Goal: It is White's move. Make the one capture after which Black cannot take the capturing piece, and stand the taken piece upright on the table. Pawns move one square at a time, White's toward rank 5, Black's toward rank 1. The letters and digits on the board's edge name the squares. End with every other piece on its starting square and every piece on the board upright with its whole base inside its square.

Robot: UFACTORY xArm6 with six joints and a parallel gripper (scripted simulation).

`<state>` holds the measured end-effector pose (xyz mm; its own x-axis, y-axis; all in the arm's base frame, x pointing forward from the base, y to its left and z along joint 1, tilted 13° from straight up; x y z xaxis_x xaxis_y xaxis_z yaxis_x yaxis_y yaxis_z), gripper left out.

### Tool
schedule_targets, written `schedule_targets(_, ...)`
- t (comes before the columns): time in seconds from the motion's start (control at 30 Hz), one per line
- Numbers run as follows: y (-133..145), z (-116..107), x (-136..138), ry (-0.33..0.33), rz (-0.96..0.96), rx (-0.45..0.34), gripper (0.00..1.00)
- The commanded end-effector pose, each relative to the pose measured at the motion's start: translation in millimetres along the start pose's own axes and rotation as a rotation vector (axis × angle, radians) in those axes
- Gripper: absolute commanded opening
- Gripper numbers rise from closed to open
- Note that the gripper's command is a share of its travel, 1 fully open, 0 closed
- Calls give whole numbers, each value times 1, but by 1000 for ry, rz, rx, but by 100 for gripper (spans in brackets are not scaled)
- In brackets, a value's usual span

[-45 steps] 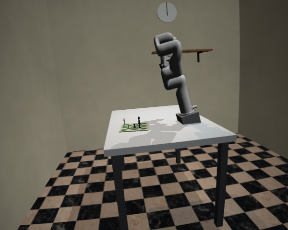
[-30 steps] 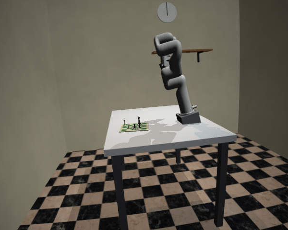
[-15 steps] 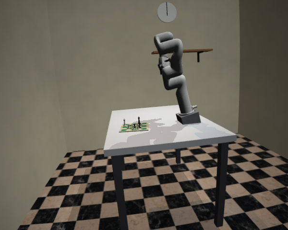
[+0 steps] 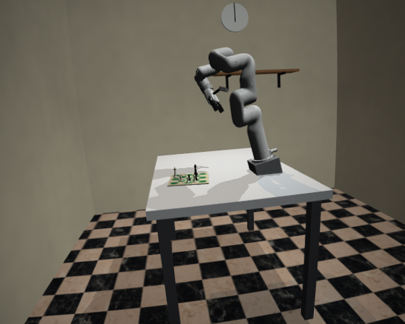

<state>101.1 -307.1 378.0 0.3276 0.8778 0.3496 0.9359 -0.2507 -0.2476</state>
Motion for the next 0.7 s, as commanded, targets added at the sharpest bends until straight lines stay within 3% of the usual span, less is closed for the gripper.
schedule_targets(0.0,59,-2,4,-39,-131,196,100)
schedule_targets(0.03,59,-2,4,-39,-131,196,100)
schedule_targets(0.07,83,0,11,-67,-182,264,100)
schedule_targets(0.17,83,0,11,-67,-182,264,100)
schedule_targets(0.23,136,8,30,-136,-285,404,100)
schedule_targets(0.3,136,8,30,-136,-285,404,100)
schedule_targets(0.33,161,15,44,-178,-336,474,100)
schedule_targets(0.37,162,15,44,-178,-336,474,100)
schedule_targets(0.47,206,31,74,-275,-436,610,100)
schedule_targets(0.53,214,34,79,-275,-436,610,100)
schedule_targets(0.57,239,46,100,-330,-485,675,100)
schedule_targets(0.67,262,60,123,-389,-532,737,100)
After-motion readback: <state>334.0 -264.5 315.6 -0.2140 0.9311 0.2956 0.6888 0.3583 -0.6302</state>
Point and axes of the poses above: the point where the finger pads meet when closed, its own z axis out along the fingers, its own x axis across the jaws, y = z × x, the point moved 6 cm from there along -z, back along the fingers, and after that the axes turned 14 degrees about -z, right-handed, at the moved point
